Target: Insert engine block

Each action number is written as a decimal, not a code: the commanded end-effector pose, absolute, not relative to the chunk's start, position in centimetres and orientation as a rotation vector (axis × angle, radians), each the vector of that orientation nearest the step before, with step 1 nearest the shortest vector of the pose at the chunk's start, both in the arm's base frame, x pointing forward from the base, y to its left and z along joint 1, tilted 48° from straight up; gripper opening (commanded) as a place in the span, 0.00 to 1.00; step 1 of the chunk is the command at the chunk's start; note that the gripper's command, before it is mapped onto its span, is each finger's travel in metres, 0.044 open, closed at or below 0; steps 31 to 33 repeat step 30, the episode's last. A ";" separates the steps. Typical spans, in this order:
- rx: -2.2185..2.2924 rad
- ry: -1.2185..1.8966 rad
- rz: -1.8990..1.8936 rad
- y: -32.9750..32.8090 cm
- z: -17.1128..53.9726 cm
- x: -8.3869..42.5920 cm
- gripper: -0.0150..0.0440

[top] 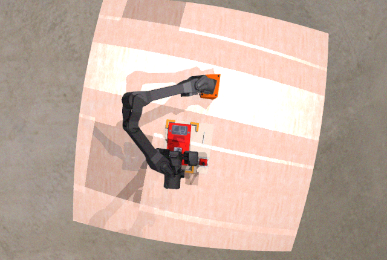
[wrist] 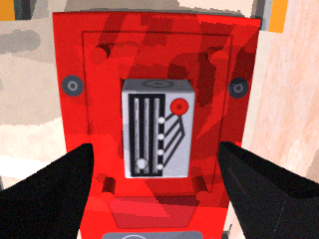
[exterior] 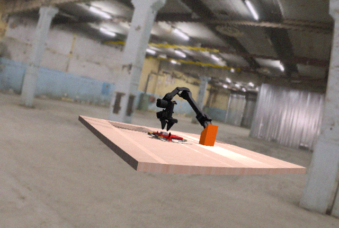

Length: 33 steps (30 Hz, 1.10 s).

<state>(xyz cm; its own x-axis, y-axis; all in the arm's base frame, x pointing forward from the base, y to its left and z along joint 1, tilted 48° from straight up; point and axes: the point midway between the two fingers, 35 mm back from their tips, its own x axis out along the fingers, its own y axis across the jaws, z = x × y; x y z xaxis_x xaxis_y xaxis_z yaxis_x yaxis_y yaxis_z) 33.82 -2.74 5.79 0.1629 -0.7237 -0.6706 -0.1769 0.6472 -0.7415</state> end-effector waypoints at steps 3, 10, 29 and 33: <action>-0.823 1.381 -0.468 -2.8 5.9 33.9 0.51; -0.823 1.381 -0.468 -2.8 5.9 33.9 0.25; -0.823 1.381 -0.468 -2.8 5.9 33.9 0.39; -0.823 1.381 -0.468 -2.8 5.9 33.9 0.43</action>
